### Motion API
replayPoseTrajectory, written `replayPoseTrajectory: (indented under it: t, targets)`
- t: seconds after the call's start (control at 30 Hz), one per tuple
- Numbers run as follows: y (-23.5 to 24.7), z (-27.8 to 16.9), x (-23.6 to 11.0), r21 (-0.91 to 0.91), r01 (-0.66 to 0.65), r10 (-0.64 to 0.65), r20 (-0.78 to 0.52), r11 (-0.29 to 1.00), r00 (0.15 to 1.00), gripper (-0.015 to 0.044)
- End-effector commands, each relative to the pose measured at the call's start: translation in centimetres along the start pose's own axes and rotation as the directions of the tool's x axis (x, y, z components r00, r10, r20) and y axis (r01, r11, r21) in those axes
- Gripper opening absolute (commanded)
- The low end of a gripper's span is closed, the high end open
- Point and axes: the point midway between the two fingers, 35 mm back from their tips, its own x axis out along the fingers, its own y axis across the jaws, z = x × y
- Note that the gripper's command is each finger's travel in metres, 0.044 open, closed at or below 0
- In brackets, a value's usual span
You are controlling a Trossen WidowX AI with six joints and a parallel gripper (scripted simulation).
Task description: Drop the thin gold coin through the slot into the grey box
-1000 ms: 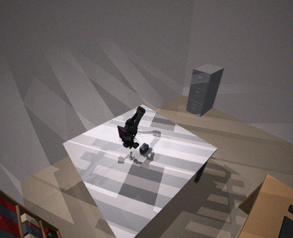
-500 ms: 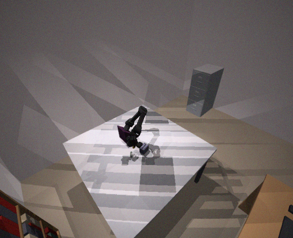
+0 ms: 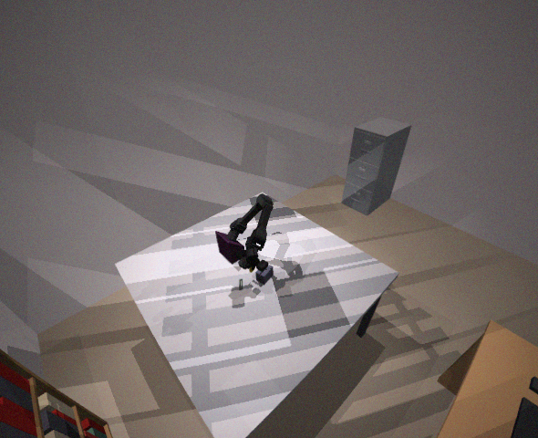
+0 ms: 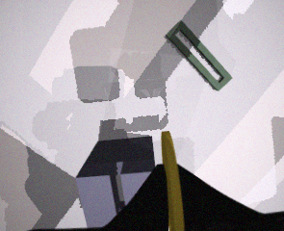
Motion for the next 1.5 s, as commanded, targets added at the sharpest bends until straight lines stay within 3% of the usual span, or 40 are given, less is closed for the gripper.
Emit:
replayPoseTrajectory:
  t: [0.0, 0.77, 1.47]
  targets:
    - [0.7, -0.9, -0.2, -0.002, -0.006, 0.006, 0.001, 1.0, 1.0, 0.0]
    - [3.4, -6.2, -0.1, -0.009, -0.005, 0.005, -0.017, 1.0, 1.0, 0.0]
    - [3.5, -6.3, -0.1, -0.009, 0.0, -0.001, -0.017, 1.0, 1.0, 0.0]
